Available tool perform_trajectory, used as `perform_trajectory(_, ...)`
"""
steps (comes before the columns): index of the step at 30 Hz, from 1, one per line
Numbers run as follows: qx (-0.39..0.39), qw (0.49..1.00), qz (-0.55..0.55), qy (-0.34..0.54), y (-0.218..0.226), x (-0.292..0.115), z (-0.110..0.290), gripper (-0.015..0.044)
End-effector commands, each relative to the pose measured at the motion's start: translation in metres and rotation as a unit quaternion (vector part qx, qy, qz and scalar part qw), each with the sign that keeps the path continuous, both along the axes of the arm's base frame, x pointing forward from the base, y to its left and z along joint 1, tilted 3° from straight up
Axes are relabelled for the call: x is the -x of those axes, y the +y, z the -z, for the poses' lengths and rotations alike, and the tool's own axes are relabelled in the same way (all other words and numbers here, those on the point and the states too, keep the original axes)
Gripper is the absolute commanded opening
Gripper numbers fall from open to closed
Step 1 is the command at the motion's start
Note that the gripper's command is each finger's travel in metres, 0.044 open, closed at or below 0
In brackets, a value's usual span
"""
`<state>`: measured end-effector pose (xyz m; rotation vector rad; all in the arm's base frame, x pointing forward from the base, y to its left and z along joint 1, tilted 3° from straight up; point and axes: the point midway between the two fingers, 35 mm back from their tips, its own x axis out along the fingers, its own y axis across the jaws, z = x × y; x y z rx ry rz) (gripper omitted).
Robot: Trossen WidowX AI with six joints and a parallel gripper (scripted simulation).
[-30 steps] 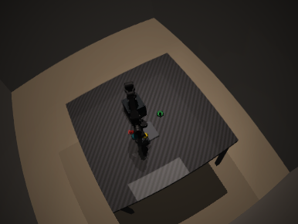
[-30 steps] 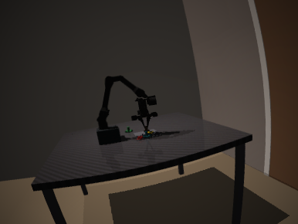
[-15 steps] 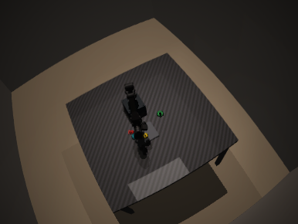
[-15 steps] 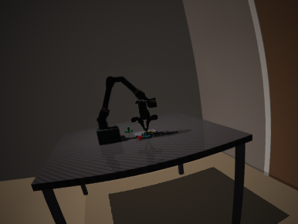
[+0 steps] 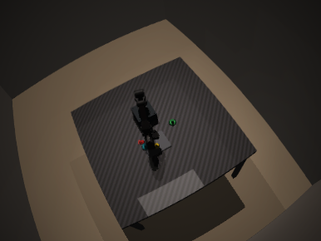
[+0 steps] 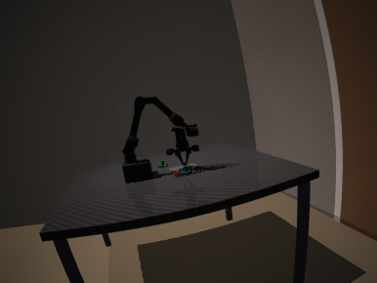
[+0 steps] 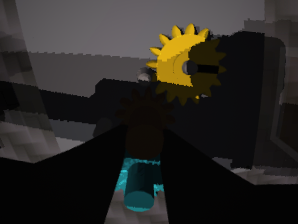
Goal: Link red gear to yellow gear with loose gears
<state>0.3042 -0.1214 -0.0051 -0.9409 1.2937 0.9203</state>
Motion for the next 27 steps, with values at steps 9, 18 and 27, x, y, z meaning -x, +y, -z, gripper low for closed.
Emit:
perform_trajectory(9,0.007,0.992,-0.126,-0.004,-0.0008,-0.0007,0.0031,0.0)
perform_trajectory(18,0.003,0.999,-0.054,-0.002,0.0002,-0.001,0.0051,0.0)
perform_trajectory(27,-0.001,1.0,-0.003,-0.001,0.0007,-0.0006,0.0004,0.014)
